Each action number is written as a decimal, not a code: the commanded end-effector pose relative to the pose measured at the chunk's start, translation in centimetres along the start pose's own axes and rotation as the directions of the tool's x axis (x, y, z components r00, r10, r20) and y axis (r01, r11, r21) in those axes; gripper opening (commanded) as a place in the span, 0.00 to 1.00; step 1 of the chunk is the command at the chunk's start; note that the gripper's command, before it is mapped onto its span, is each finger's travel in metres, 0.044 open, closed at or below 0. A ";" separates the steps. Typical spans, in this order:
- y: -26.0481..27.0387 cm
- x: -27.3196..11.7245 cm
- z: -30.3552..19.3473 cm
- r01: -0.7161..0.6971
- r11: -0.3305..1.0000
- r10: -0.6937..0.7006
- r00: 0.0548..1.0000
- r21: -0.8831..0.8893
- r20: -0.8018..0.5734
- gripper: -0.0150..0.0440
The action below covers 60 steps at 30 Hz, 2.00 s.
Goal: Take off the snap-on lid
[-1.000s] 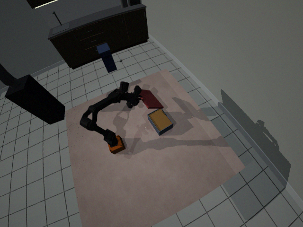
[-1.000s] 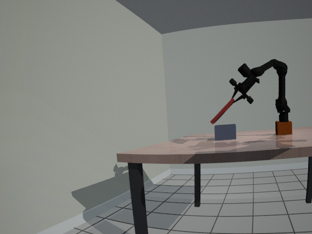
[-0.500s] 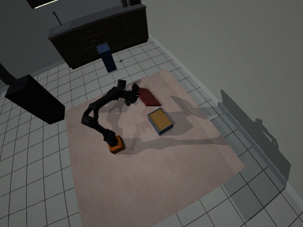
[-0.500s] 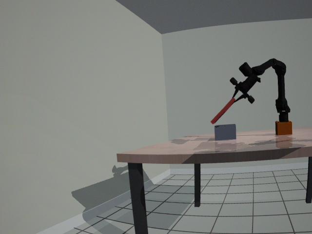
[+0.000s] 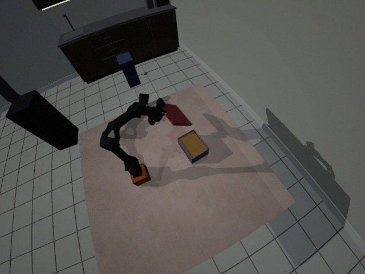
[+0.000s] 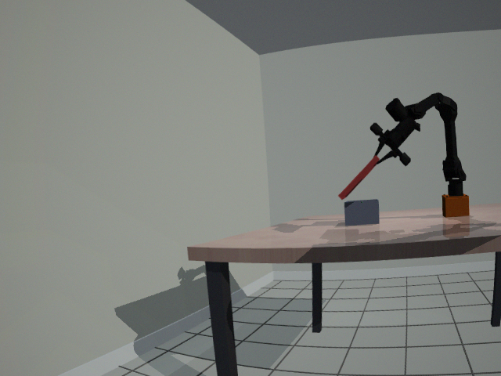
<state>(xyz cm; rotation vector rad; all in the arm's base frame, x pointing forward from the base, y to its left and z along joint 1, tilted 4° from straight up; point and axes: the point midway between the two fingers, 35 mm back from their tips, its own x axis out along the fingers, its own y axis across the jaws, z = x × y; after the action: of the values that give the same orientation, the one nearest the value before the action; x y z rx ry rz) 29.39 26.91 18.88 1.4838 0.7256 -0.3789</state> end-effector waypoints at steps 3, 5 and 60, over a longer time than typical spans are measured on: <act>0.6 -0.4 -1.4 -0.019 1.000 0.019 1.000 0.014 -0.003 0.25; 0.6 -0.5 -1.8 -0.018 1.000 0.019 1.000 0.014 -0.003 0.25; -2.2 1.1 -4.3 -0.018 1.000 0.018 1.000 0.016 -0.005 0.25</act>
<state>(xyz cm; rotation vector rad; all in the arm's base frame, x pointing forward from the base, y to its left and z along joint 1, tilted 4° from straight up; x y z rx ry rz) 27.85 31.12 16.87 1.4946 0.7254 -0.3710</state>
